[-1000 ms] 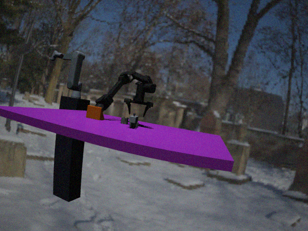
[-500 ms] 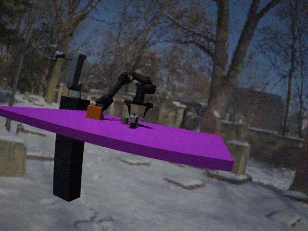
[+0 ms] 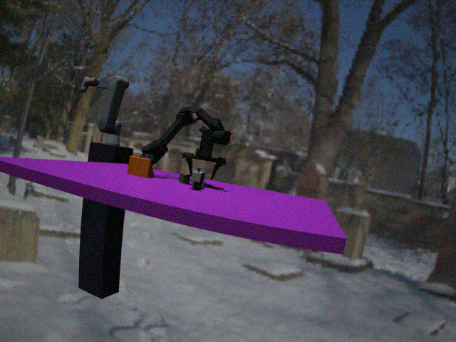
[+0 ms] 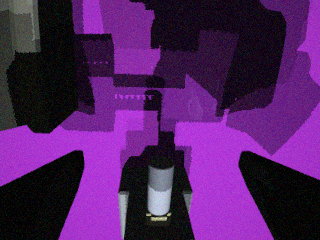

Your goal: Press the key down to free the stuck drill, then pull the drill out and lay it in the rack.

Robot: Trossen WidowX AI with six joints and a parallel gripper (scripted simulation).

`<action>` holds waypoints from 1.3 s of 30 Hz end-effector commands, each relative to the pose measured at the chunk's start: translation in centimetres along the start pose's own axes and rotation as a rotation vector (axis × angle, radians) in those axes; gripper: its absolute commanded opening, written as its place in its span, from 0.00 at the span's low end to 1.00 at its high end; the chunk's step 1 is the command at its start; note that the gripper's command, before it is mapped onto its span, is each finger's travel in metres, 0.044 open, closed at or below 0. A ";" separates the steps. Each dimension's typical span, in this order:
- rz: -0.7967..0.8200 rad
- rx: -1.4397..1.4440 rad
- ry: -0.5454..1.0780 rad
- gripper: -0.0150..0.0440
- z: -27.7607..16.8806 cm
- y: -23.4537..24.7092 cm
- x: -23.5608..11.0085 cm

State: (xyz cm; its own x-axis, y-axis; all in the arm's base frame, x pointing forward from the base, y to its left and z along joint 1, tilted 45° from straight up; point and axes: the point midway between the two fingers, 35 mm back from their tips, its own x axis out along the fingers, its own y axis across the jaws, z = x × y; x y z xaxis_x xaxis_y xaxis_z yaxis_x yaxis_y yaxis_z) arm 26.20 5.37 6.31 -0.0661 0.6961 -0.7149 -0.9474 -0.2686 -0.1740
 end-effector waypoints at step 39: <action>0.002 0.001 -0.003 0.25 -0.4 0.1 2.0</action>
State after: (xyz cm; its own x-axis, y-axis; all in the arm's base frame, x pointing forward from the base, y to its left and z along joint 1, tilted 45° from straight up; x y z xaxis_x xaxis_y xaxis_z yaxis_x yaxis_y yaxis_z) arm 25.99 6.43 4.53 -0.0719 0.6966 -0.7138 -0.9490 -0.2680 -0.1660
